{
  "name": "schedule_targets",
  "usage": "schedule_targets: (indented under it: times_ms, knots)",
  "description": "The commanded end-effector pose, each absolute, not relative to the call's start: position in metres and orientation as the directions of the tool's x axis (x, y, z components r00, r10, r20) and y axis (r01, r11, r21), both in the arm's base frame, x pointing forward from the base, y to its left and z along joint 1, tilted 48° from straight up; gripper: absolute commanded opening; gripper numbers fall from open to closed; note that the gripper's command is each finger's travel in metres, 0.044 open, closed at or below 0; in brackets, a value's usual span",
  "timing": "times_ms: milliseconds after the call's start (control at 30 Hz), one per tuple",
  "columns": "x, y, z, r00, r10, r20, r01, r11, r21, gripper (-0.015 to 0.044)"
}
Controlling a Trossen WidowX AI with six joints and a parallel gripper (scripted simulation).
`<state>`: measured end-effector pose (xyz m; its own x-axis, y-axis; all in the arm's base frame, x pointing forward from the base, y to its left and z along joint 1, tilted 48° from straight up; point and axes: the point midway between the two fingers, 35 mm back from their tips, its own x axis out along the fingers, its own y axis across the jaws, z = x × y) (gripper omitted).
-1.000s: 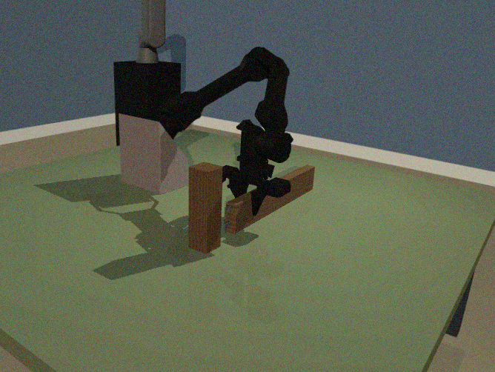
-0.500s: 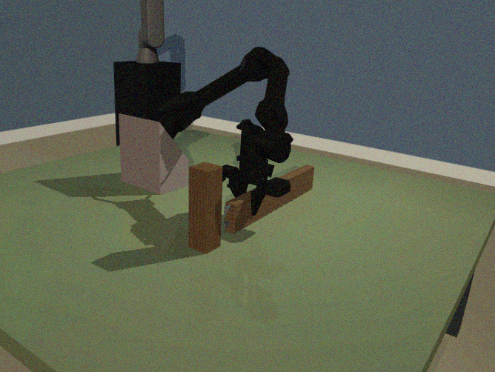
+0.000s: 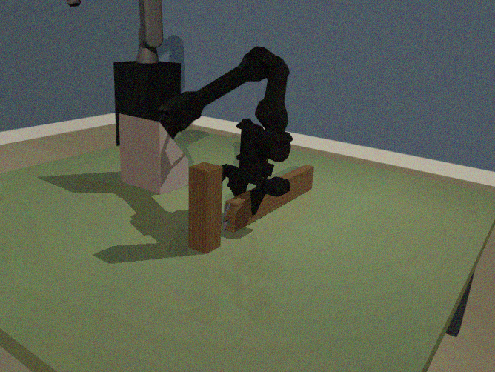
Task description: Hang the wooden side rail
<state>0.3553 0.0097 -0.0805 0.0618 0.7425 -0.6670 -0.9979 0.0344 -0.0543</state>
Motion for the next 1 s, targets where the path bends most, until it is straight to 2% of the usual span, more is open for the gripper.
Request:
schedule_targets:
  times_ms: [0, 967]
  knots:
    - [0.3577, 0.0046, -0.0771, 0.077, 0.74, -0.668, -0.997, 0.038, -0.072, 0.0]
    - [0.3574, 0.001, -0.0739, 0.077, 0.74, -0.668, -0.997, 0.038, -0.072, 0.0]
